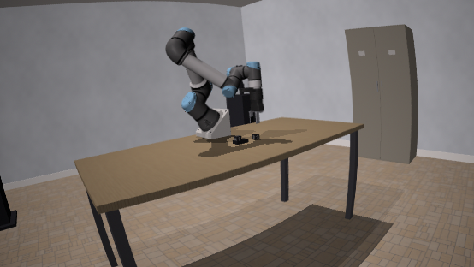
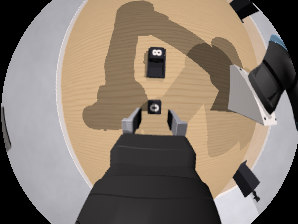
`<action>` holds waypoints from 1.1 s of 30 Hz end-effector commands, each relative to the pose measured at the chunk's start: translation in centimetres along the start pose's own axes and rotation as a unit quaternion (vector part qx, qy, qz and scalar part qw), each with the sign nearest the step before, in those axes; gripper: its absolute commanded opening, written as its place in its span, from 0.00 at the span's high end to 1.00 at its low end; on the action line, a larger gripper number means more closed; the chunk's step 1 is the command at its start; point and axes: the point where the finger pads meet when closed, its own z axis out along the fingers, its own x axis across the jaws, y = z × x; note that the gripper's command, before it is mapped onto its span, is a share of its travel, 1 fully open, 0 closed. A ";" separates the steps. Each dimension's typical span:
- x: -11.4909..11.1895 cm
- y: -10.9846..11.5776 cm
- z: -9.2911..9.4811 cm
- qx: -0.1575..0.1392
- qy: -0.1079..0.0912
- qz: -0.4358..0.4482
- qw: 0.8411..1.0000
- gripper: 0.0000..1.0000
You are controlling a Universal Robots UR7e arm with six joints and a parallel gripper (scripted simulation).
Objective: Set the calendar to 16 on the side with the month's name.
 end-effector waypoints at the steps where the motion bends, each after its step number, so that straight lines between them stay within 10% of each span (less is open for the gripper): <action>1: 0.0 0.0 0.0 0.000 0.000 0.000 1.000 0.13; 33: 0.0 0.0 3.0 0.000 -0.001 0.000 1.000 0.13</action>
